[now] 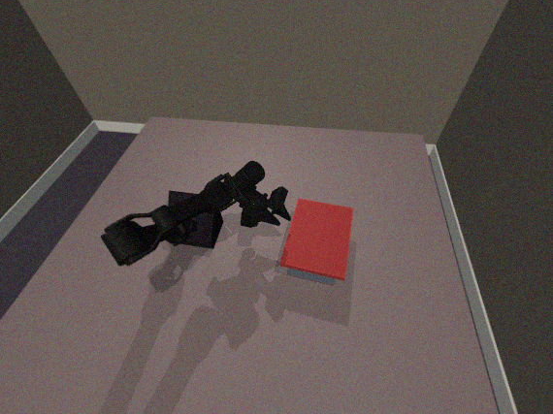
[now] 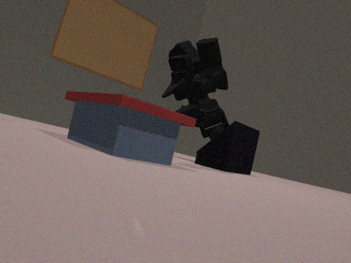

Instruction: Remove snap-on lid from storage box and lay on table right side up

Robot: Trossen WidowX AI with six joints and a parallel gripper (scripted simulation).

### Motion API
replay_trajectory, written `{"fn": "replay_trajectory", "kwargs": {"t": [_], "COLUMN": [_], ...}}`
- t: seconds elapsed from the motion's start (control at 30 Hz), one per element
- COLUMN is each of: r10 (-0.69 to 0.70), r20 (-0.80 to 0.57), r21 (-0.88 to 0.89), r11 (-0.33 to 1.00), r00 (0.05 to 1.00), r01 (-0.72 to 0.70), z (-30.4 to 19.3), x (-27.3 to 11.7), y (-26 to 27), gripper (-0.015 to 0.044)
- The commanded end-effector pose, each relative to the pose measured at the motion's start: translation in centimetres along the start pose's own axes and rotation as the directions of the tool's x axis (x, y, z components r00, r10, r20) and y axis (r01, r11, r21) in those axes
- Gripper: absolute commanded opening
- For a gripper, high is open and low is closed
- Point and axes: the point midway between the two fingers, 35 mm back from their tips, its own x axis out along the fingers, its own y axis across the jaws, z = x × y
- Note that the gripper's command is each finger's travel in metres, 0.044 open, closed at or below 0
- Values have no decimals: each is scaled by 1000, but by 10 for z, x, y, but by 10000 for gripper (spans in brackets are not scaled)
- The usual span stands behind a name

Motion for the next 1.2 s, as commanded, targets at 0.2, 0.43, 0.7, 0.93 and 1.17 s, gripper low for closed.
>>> {"fn": "replay_trajectory", "kwargs": {"t": [0.2,0.43,0.7,0.93,1.17], "r10": [-5,-1,7,10,10], "r20": [-6,-3,2,5,5], "r21": [-12,-13,-15,-15,-15], "r11": [1000,1000,1000,1000,1000], "r00": [1000,1000,1000,1000,1000], "r01": [5,1,-7,-10,-10], "z": [-1,1,4,5,5], "x": [16,27,40,44,44], "y": [-4,-3,-4,-4,-4], "gripper": [235,235,235,215,168]}}
